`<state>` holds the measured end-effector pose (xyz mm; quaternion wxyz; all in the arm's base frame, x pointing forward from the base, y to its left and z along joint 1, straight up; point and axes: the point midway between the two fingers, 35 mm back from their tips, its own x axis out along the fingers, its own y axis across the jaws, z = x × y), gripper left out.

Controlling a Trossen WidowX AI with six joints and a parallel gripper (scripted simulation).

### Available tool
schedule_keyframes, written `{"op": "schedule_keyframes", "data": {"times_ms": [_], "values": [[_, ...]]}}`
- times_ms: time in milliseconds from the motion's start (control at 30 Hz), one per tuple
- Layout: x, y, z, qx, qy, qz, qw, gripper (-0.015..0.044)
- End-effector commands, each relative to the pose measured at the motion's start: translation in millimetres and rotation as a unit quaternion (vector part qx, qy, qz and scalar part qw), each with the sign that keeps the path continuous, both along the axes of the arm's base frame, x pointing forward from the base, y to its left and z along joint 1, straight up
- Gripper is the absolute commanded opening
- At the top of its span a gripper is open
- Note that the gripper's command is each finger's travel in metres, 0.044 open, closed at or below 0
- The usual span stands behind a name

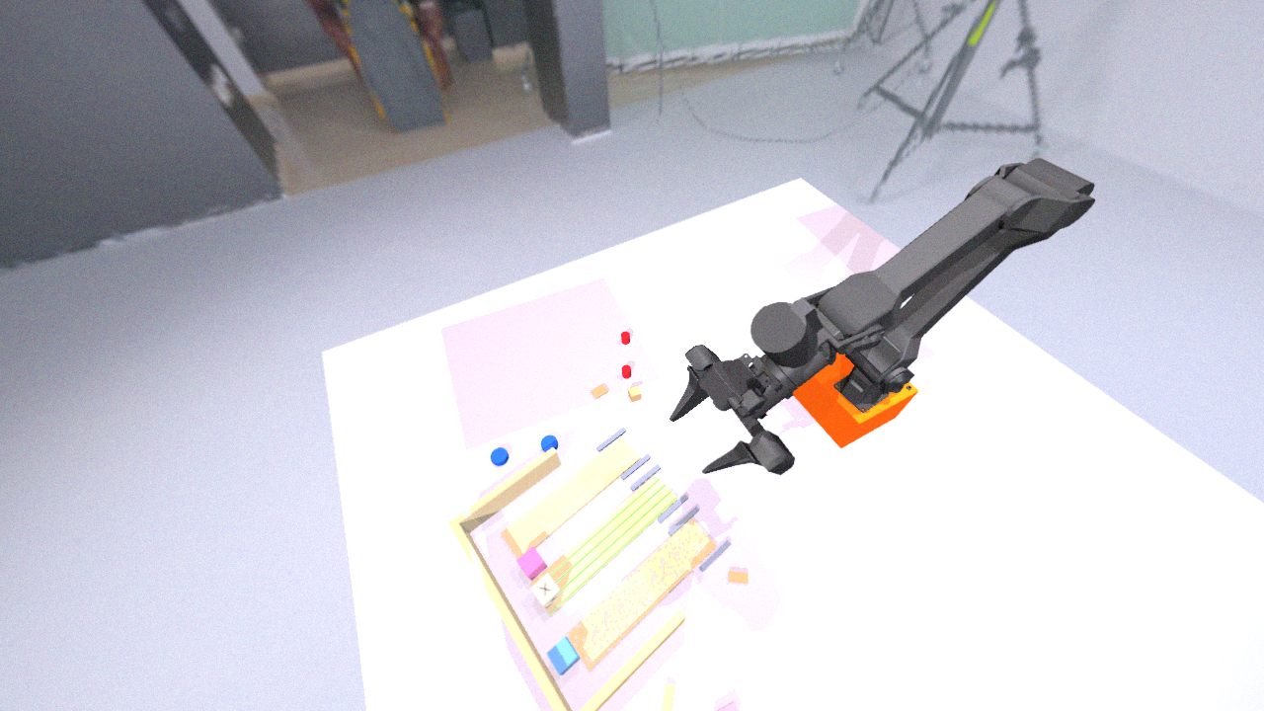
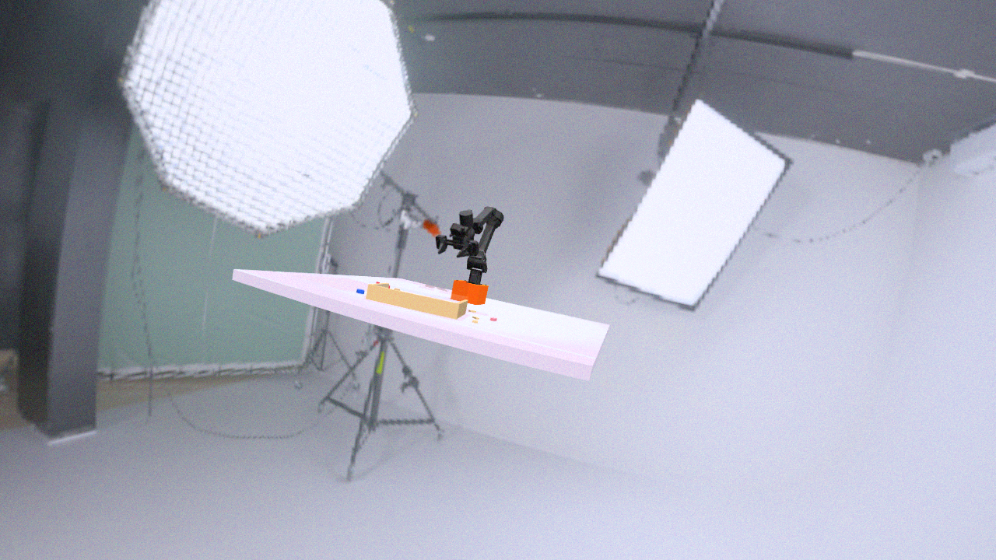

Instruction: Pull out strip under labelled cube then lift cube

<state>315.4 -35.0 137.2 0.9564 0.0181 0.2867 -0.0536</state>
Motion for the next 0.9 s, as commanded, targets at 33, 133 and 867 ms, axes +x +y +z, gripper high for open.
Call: {"op": "schedule_keyframes", "data": {"times_ms": [33,133,867], "values": [[3.0,-1.1,-3.1,-0.005,0.018,0.002,1.000,0.0347],[17.3,-4.3,-12.1,-0.013,0.082,0.013,0.996,0.0269],[66.0,-32.3,-106.3,-0.017,0.459,0.116,0.881,0.0000]]}}
